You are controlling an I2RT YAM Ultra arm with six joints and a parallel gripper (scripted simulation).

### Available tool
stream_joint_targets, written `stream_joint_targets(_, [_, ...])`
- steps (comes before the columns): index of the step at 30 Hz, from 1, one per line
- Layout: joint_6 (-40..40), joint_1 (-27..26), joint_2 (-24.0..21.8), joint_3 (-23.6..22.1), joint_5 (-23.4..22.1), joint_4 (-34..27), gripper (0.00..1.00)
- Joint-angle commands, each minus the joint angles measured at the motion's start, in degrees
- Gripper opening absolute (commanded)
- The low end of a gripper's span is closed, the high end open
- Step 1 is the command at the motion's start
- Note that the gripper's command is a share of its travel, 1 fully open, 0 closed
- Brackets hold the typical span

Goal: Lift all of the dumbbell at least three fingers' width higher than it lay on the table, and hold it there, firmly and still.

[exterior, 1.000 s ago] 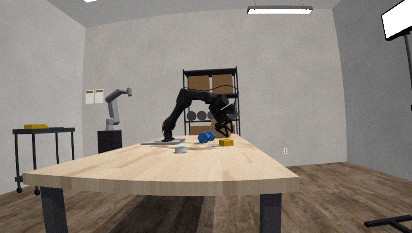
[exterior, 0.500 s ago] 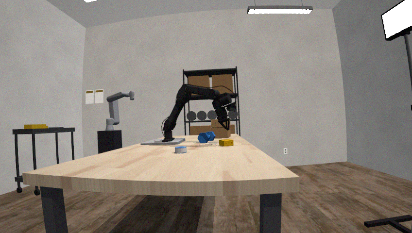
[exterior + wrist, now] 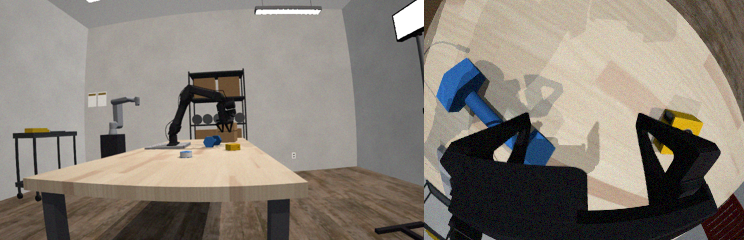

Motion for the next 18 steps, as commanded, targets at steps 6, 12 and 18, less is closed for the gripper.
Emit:
stream_joint_targets(6, [-11.87, 6.83, -9.08, -7.24, 3.71, -3.3, 1.0])
stream_joint_targets(12, [-18.61, 11.71, -13.46, -12.97, 5.91, -5.39, 1.0])
stream_joint_targets(18, [-25.13, 16.6, -17.79, -18.49, 8.09, -7.31, 1.0])
